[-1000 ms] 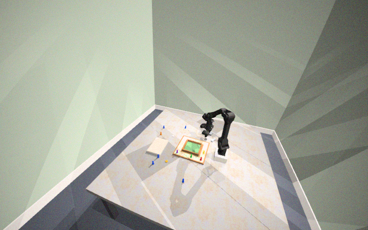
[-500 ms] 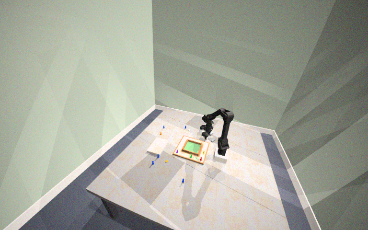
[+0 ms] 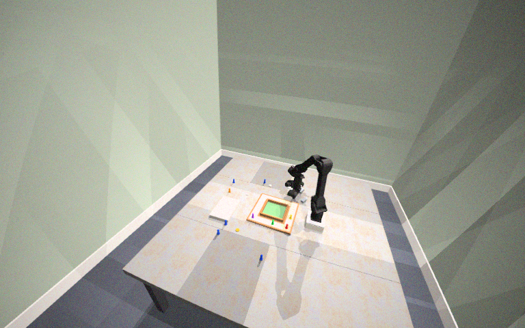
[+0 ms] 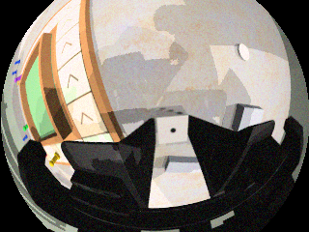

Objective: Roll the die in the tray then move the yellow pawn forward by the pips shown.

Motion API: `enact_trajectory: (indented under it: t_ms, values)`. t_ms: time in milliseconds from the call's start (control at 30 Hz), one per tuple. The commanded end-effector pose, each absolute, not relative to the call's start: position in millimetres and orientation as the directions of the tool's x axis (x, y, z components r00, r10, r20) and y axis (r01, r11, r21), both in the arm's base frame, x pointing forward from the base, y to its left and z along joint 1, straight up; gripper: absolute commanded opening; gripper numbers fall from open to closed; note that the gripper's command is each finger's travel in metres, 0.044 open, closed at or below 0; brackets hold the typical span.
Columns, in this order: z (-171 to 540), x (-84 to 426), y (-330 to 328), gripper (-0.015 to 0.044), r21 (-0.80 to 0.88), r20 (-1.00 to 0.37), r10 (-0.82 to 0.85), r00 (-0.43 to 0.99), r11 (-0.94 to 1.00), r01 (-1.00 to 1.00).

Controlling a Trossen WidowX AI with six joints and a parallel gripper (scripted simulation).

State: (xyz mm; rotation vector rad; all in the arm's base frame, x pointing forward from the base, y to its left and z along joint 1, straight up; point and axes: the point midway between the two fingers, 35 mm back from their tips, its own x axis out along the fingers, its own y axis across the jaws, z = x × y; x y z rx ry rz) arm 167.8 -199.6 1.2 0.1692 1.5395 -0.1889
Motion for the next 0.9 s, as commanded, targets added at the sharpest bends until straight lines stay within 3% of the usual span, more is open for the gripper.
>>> enact_trajectory:
  t_ms: [0, 100, 200, 867]
  values:
    - [0, 167, -200, 0.0078, -0.013, -1.0, -0.017, 0.017, 0.975, 0.223]
    - [0, 167, -200, 0.0058, -0.013, -1.0, -0.017, 0.017, 0.975, 0.223]
    - [4, 168, -200, 0.0, -0.013, -1.0, -0.017, 0.017, 0.975, 0.223]
    - [123, 170, -188, 0.0, -0.012, -1.0, -0.016, 0.018, 0.975, 0.223]
